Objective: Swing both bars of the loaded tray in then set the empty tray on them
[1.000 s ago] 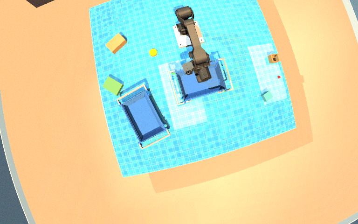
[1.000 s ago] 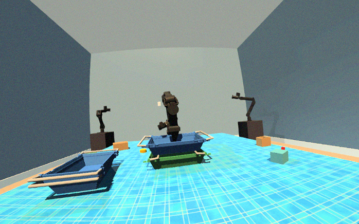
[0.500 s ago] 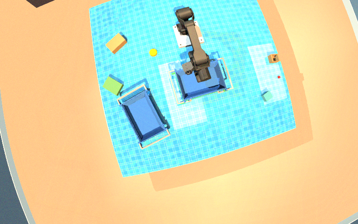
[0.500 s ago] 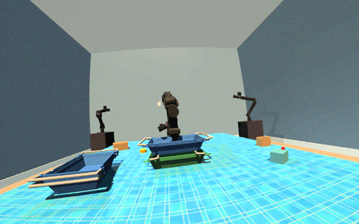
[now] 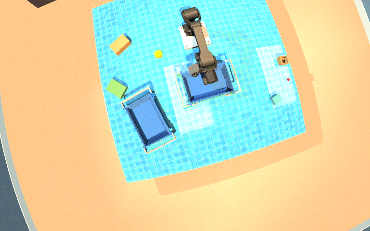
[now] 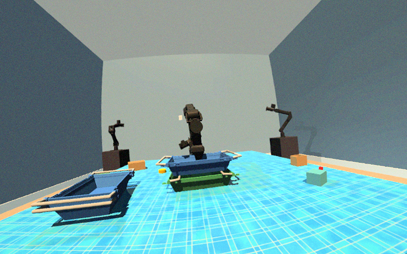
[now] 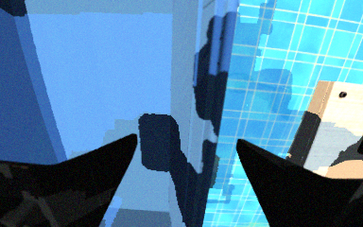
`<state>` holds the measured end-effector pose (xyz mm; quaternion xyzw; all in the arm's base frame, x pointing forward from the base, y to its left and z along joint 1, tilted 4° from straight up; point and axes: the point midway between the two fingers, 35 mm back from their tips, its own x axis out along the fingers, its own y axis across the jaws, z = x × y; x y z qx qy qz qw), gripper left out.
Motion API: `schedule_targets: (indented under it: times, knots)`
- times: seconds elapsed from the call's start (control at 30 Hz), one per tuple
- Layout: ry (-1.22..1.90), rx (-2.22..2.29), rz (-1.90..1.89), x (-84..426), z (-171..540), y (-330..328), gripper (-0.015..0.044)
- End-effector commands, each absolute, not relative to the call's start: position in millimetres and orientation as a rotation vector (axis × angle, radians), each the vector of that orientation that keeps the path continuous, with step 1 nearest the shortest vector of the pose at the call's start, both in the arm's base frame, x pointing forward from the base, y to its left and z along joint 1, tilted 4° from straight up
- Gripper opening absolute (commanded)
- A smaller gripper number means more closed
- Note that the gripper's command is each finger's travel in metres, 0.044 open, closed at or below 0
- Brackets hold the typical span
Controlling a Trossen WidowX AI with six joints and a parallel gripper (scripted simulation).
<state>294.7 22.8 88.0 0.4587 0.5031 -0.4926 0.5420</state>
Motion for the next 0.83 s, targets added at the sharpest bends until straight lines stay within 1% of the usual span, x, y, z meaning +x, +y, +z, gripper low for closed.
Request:
schedule_targets:
  times: [0.0, 0.2, 0.8]
  knots:
    - [1.195, 1.090, -1.170, 294.7, 88.0, 22.8, 0.0440]
    - [1.195, 1.089, -1.170, 296.9, 99.6, 24.0, 0.0440]
    - [1.198, 1.086, -1.168, 295.6, 190.2, 30.5, 0.0440]
